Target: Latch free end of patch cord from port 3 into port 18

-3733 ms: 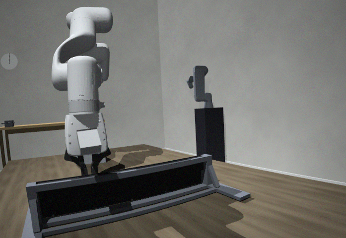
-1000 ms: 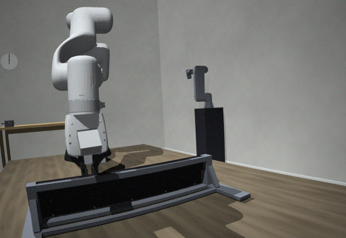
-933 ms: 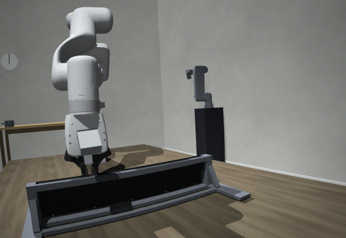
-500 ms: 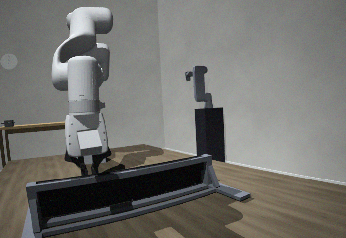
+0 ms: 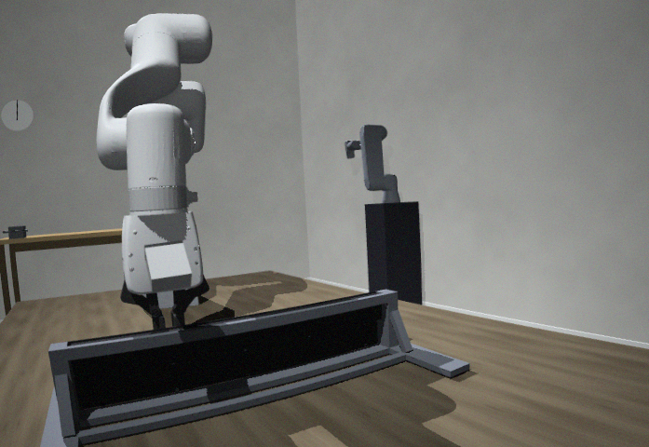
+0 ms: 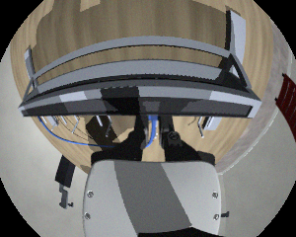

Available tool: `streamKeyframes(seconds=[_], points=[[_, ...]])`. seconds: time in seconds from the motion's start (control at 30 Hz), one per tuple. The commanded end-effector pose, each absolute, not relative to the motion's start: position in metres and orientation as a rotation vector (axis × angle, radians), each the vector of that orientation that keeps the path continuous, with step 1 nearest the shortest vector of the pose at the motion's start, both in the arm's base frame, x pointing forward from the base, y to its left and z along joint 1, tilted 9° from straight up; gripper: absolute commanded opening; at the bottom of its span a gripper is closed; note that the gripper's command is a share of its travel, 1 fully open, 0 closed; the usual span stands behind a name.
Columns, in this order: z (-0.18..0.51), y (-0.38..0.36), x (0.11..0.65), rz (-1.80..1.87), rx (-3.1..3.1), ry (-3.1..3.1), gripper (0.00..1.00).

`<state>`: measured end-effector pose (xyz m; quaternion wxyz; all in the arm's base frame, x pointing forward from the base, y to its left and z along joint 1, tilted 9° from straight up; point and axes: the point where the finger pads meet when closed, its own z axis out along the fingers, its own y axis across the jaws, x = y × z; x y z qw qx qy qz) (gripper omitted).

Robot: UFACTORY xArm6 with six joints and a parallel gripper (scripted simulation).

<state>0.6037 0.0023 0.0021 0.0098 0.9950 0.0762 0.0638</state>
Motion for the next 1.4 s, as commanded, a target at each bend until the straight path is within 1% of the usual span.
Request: streamKeyframes(seconds=[0.0,1.1,1.13,1.37], points=[[0.0051,0.0025,0.6067,0.204,3.105,0.238,0.0],[0.0047,0.0025,0.6071,0.193,3.106,0.237,0.0],[0.0049,0.0026,0.6074,0.195,3.106,0.238,0.38],[0.0045,0.0026,0.6071,0.194,3.106,0.238,0.38]])
